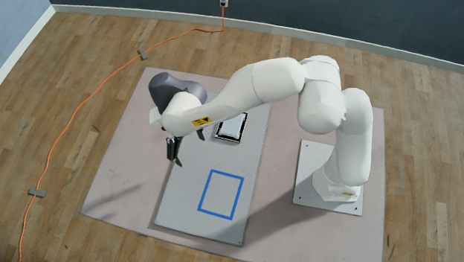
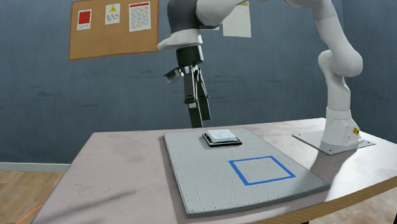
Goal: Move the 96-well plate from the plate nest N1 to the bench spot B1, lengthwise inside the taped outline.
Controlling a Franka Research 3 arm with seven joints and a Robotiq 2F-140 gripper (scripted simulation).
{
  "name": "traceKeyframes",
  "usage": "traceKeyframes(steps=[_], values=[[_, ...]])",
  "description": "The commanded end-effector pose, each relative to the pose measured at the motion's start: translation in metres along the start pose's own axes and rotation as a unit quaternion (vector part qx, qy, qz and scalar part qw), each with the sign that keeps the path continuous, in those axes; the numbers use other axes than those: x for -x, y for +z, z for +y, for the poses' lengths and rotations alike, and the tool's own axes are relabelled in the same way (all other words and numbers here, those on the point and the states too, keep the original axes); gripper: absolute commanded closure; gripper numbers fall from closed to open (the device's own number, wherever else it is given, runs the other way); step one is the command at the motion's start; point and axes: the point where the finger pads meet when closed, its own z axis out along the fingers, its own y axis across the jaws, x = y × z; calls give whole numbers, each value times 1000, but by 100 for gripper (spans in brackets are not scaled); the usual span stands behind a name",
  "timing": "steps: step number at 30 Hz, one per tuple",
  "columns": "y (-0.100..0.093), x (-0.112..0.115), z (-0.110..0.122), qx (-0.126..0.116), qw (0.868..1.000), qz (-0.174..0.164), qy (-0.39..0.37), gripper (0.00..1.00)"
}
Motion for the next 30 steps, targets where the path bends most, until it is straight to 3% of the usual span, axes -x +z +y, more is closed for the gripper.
traceKeyframes(steps=[1, 19, 30], values=[[0, 0, 0, 0, 1000, 0, 0, 0], [1, 0, 2, 0, 1000, -1, -4, 0], [20, 0, 37, 7, 996, -12, -82, 0]])
